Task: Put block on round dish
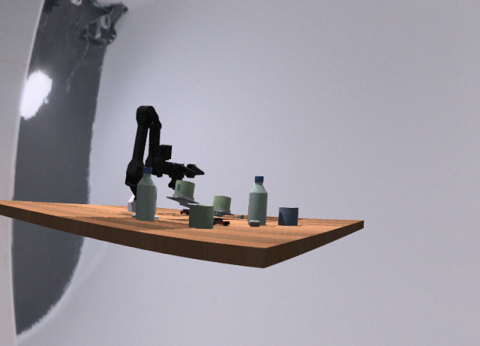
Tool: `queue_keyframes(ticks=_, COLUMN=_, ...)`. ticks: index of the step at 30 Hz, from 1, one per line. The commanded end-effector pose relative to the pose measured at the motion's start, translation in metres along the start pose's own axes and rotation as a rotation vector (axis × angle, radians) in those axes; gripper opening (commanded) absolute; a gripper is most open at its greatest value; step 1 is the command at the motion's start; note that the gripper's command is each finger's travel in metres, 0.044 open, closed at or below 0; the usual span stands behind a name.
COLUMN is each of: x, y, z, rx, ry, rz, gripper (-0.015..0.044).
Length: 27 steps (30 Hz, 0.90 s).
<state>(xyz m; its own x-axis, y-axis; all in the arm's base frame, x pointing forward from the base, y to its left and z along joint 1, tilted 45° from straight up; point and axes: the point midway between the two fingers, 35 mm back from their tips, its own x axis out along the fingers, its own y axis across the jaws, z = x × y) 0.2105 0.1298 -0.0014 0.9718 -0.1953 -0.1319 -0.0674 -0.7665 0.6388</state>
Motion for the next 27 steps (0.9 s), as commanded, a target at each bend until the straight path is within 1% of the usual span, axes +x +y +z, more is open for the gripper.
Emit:
queue_keyframes(ticks=1, x=0.000, y=0.000, z=0.000, rx=-0.006, ry=-0.001, rz=0.000, gripper=0.0426)
queue_keyframes(ticks=2, x=0.000, y=-0.001, z=0.000, rx=-0.023, ry=-0.003, rz=-0.002, gripper=0.0440)
queue_keyframes(ticks=27, x=0.016, y=-0.036, z=-0.007, rx=-0.855, ry=-0.106, rz=-0.108, gripper=0.0440)
